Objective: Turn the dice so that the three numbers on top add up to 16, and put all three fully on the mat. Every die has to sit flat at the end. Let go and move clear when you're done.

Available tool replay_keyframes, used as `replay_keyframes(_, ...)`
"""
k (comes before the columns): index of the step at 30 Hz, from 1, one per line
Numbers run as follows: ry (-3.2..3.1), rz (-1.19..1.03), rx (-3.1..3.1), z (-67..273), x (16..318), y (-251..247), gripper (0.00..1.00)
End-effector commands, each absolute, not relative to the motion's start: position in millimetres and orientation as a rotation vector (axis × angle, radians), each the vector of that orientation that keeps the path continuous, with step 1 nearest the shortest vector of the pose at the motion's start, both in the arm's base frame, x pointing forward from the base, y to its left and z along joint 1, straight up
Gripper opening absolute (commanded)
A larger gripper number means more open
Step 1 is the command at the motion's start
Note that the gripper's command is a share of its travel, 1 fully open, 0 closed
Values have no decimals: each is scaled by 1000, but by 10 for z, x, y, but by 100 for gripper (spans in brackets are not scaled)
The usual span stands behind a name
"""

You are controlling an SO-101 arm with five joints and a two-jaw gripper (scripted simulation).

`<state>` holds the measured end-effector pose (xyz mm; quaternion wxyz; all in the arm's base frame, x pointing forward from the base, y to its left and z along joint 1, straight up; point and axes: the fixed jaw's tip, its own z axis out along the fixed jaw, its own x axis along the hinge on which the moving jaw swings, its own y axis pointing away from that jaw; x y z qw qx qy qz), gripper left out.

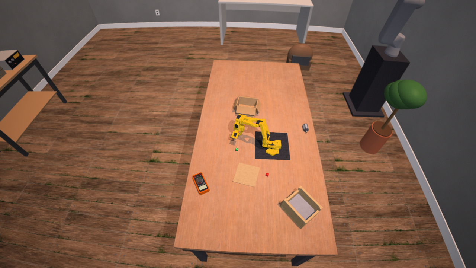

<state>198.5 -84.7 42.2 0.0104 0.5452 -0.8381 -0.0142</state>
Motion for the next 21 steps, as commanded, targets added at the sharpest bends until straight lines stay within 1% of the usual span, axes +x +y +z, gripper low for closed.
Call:
replay_keyframes(1,-2622,-33,1704,425,1975,-860,0)
replay_keyframes(6,-2622,-33,1704,424,1975,-860,0)
replay_keyframes(7,-2624,4,1731,458,1982,-864,0)
replay_keyframes(21,-2624,4,1731,458,1982,-864,0)
